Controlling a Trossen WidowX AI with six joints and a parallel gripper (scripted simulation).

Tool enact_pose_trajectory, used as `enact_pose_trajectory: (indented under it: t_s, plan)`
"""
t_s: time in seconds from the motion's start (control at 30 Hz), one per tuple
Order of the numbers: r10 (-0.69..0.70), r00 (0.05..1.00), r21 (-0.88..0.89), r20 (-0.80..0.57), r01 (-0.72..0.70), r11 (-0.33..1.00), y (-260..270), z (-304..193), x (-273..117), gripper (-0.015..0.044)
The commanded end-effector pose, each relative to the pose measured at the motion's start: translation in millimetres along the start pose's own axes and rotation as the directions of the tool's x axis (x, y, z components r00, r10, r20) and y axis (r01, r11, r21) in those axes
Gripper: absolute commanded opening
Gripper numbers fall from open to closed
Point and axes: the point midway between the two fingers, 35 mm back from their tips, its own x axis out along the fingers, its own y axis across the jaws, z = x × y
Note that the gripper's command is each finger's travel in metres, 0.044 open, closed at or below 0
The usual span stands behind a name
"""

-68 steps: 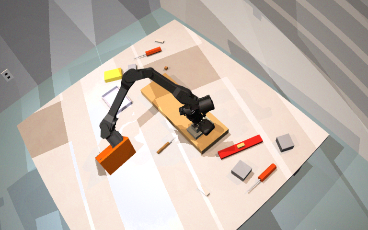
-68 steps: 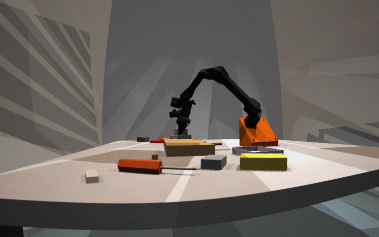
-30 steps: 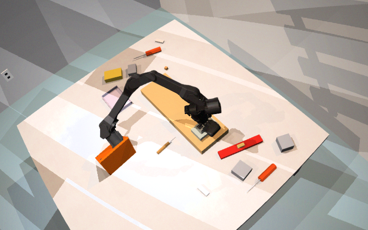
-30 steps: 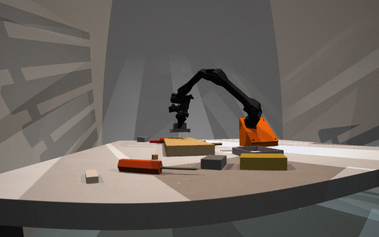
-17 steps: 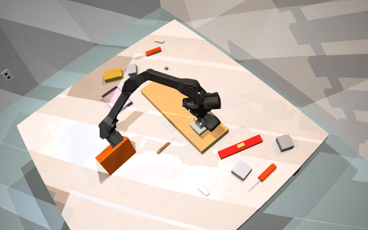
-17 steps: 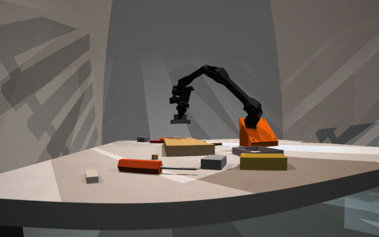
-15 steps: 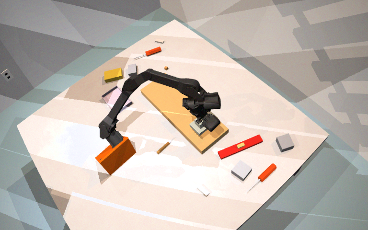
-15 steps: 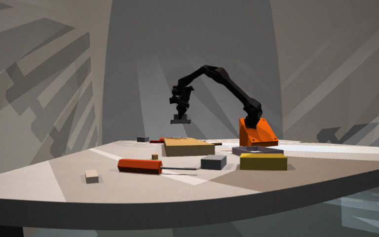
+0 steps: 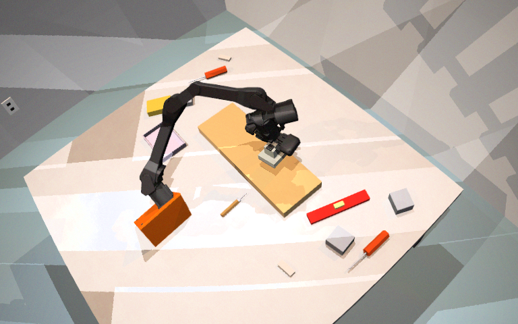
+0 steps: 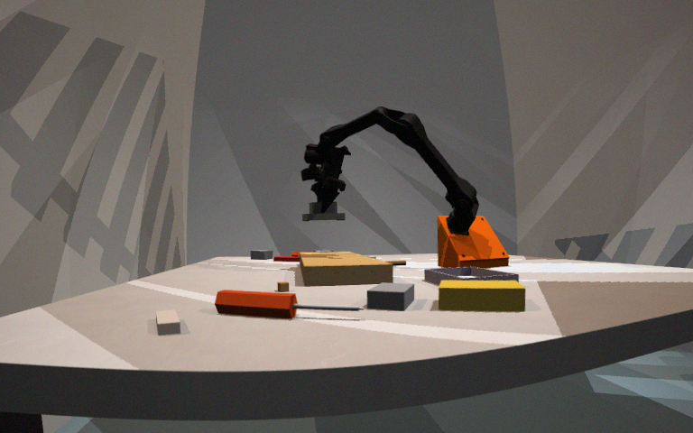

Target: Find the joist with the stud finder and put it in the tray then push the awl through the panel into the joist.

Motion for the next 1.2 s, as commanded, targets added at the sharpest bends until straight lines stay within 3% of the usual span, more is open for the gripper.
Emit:
enact_pose_trajectory:
  t_s: [0.0, 0.57, 1.17]
  plan:
    - [-0.006, 1.000, -0.065, 0.017, 0.007, 0.998, 23, 13, -8, 0.0000]
    - [0.026, 1.000, -0.326, 0.007, -0.022, 0.945, 142, 38, -6, 0.0000]
    - [0.089, 0.996, -0.577, -0.014, -0.080, 0.813, 266, 25, -2, 0.0000]
